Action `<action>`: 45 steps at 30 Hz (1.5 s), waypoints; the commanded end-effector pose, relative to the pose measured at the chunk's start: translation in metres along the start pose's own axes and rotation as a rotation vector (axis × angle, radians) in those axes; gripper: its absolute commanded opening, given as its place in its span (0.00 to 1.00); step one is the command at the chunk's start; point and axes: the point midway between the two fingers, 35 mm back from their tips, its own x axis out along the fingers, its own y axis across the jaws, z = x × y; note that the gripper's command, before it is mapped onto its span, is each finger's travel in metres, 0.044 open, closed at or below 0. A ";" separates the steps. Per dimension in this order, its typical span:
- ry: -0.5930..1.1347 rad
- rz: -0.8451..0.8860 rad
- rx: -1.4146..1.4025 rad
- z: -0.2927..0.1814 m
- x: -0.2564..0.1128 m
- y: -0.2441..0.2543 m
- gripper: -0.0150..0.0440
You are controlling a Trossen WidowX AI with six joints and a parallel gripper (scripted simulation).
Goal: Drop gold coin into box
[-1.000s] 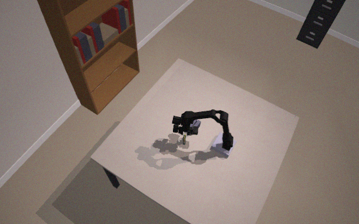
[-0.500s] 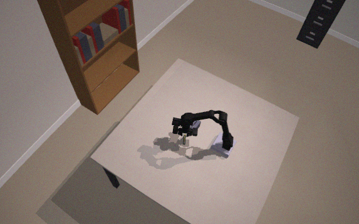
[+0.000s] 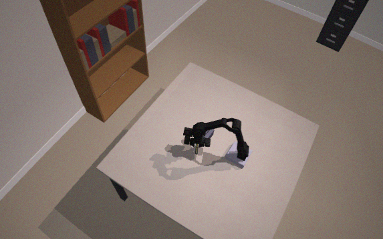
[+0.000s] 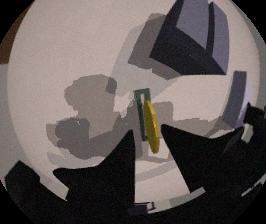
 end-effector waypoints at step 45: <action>-0.003 -0.008 -0.004 0.001 -0.007 0.000 0.25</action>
